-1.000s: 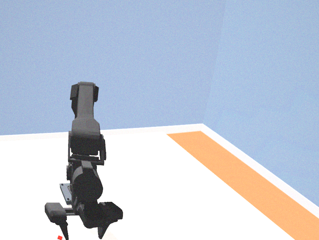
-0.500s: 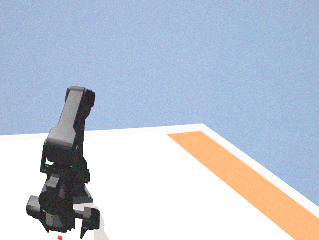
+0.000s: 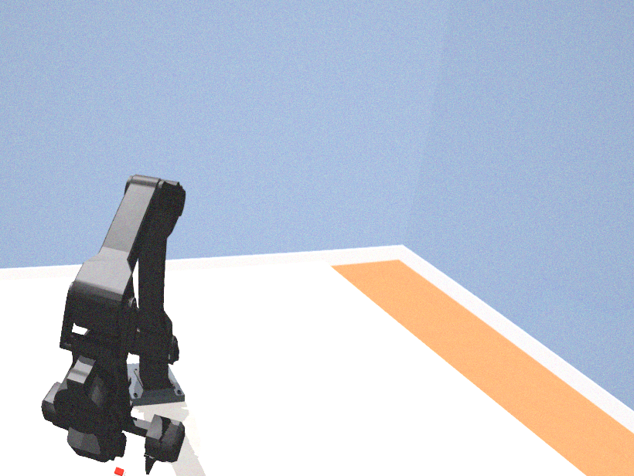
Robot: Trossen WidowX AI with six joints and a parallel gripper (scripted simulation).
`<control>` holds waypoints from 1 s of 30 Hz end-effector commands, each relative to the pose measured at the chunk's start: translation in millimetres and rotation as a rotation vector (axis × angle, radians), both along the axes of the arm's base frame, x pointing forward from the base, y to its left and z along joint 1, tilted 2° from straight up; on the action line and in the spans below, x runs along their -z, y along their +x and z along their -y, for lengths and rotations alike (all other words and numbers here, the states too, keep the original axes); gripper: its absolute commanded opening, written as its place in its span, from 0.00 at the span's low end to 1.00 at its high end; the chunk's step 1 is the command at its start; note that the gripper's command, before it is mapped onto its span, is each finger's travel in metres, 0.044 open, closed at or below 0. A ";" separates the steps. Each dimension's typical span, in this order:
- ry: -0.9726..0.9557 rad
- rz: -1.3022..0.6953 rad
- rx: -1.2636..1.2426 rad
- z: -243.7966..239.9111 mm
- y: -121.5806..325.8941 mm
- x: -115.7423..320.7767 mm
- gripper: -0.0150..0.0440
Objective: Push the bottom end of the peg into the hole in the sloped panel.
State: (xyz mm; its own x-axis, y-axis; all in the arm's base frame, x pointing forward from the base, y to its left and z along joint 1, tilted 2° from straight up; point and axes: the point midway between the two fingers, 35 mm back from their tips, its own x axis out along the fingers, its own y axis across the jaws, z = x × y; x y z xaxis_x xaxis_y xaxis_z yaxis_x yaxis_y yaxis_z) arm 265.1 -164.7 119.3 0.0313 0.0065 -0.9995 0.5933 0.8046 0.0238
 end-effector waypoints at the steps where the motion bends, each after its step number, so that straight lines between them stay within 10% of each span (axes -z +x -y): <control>1: 0.007 -0.002 0.008 -0.3 0.8 6.6 1.00; 30: 0.008 -0.002 0.008 -1.1 2.2 53.8 1.00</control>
State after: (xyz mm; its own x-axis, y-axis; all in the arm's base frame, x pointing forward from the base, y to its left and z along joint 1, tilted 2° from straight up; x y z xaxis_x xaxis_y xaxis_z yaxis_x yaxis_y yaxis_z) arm 268.7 -165.5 73.4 0.0365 0.0034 -0.9993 0.5949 0.8034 0.0244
